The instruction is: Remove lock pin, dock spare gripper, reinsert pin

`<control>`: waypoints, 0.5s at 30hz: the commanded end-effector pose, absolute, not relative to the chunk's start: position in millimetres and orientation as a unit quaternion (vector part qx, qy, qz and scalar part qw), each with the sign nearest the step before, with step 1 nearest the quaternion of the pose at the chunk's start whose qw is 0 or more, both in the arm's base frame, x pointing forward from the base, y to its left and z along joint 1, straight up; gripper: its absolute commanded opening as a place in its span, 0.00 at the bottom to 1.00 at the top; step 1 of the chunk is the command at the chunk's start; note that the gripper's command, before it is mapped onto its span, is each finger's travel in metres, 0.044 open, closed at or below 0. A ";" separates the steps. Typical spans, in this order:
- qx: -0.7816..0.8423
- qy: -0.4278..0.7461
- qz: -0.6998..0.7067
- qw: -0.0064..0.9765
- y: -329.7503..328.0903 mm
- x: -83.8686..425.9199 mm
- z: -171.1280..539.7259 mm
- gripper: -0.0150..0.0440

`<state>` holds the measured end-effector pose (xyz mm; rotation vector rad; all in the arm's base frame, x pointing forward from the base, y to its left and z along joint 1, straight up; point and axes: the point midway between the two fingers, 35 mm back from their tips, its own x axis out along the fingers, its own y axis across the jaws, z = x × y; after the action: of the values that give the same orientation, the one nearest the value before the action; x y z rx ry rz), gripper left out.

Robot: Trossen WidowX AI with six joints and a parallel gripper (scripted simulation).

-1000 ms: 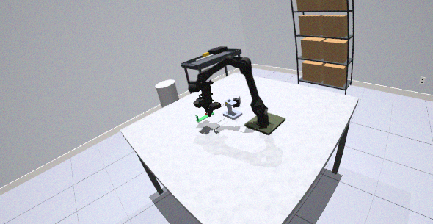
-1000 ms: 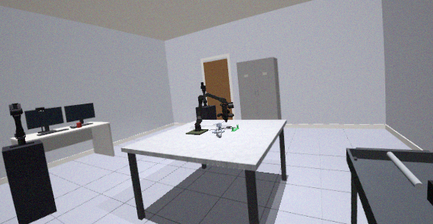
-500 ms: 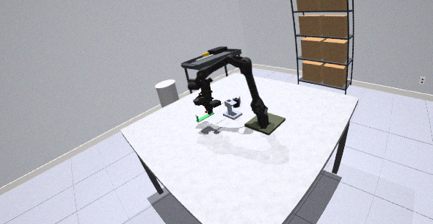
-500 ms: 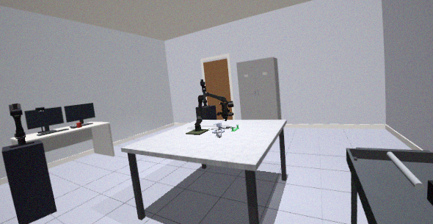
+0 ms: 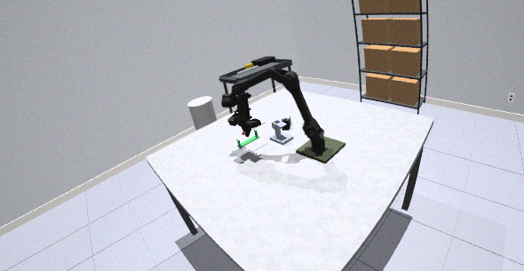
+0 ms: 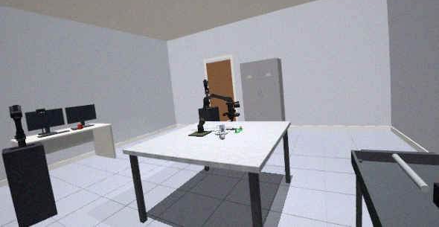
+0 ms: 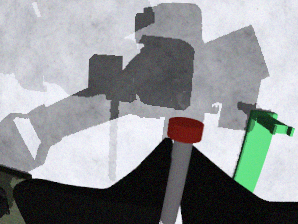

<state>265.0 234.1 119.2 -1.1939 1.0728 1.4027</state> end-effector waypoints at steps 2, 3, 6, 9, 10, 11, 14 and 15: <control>-0.491 0.439 0.577 0.483 242.2 277.1 121.2 0.25; -0.491 0.439 0.577 0.483 243.8 279.5 121.8 0.25; -0.491 0.439 0.577 0.483 248.5 286.6 123.3 0.25; -0.491 0.439 0.577 0.483 253.1 293.6 124.5 0.25; -0.491 0.439 0.577 0.483 254.6 295.9 124.9 0.25; -0.491 0.439 0.577 0.483 256.1 298.2 125.2 0.25; -0.491 0.439 0.576 0.484 260.4 304.9 126.0 0.25; -0.491 0.439 0.576 0.484 261.8 307.2 126.2 0.25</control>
<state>300.5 257.6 126.6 -1.1934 1.0695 1.4002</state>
